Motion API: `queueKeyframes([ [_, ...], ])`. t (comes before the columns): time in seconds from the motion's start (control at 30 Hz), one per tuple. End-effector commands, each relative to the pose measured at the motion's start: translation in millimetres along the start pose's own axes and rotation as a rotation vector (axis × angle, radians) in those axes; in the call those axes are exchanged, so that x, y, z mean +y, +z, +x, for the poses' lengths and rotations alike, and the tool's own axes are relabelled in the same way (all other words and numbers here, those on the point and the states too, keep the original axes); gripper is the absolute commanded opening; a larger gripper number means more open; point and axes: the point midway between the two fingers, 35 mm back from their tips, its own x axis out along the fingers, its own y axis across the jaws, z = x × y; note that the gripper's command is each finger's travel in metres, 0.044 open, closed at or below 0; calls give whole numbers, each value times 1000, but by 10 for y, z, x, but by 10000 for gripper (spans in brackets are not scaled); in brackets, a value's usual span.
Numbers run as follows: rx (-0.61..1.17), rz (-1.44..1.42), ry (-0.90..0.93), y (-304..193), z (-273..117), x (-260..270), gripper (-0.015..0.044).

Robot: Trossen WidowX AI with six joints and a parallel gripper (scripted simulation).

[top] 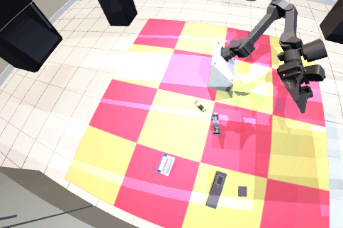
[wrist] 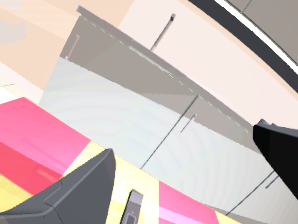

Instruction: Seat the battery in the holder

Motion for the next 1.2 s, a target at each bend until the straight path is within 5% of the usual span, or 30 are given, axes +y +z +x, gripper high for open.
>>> queueKeyframes([
  [0.0,6,4,0,-15,8,-3,374],
  [0.2,280,186,-34,-726,308,-153,233],
  [0.57,910,908,-287,-2446,354,-395,233],
  [0.93,1431,1823,-994,-3774,-354,-349,233],
  [1.07,1548,2115,-1362,-4057,-653,-258,233],
  [1.17,1564,2161,-1432,-4097,-702,-240,233],
])
